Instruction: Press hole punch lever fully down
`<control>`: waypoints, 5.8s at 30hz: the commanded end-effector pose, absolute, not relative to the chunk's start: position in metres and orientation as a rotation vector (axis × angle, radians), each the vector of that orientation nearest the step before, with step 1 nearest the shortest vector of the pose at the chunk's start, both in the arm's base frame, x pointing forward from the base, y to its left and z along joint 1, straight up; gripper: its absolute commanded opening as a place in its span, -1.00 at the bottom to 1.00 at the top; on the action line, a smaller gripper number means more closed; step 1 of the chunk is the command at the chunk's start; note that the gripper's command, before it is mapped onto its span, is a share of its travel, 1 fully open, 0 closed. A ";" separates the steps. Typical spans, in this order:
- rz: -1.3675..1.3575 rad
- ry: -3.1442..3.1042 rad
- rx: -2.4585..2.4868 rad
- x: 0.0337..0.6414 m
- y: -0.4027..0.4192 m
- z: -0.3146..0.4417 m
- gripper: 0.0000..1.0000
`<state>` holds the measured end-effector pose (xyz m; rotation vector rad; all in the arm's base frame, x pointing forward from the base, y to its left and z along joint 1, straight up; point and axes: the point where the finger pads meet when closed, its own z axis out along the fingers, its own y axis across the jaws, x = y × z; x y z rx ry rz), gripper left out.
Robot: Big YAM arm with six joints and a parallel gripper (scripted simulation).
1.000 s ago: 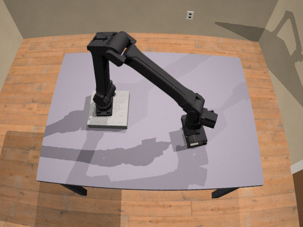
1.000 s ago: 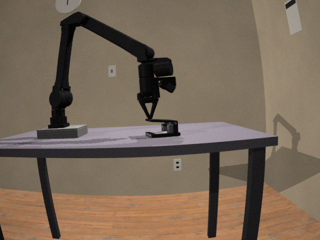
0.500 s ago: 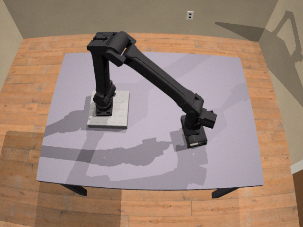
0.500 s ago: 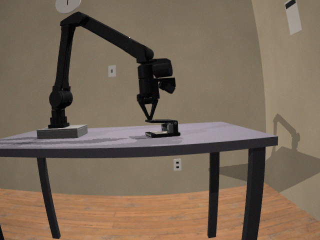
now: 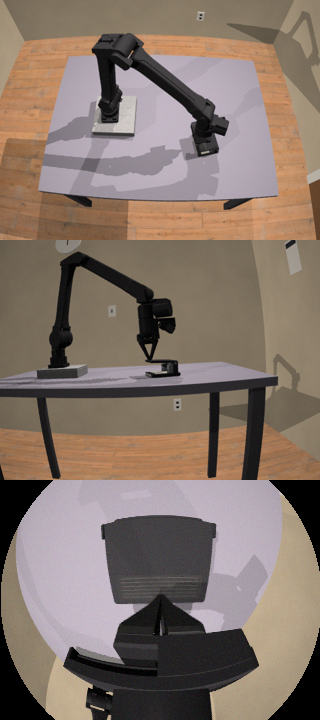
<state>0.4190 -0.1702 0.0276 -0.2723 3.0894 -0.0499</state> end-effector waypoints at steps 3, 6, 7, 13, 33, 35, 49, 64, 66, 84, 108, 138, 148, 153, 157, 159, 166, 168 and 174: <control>-0.003 3.132 -0.289 0.409 -0.166 -0.006 -1.00; -0.003 3.132 -0.289 0.409 -0.166 -0.006 -1.00; -0.003 3.132 -0.289 0.409 -0.166 -0.006 -1.00; -0.003 3.132 -0.289 0.409 -0.166 -0.006 -1.00; -0.003 3.132 -0.288 0.405 -0.165 -0.011 -1.00; -0.003 3.132 -0.288 0.405 -0.165 -0.011 -1.00; -0.003 3.132 -0.288 0.406 -0.165 -0.011 -1.00; -0.003 3.132 -0.288 0.406 -0.165 -0.011 -1.00; -0.003 3.132 -0.288 0.406 -0.165 -0.011 -1.00; -0.003 3.132 -0.288 0.406 -0.165 -0.010 -1.00; -0.015 3.121 -0.287 0.428 -0.169 0.031 -1.00; -0.019 3.126 -0.271 0.431 -0.170 0.055 -1.00; -0.018 3.127 -0.271 0.429 -0.170 0.055 -1.00; -0.018 3.127 -0.271 0.429 -0.170 0.055 -1.00; -0.020 3.124 -0.271 0.430 -0.170 0.057 -1.00; -0.026 3.117 -0.271 0.432 -0.171 0.061 -1.00; -0.046 3.089 -0.268 0.440 -0.174 0.083 -1.00; -0.049 3.085 -0.268 0.441 -0.174 0.090 -1.00; -0.053 3.079 -0.267 0.442 -0.174 0.104 -1.00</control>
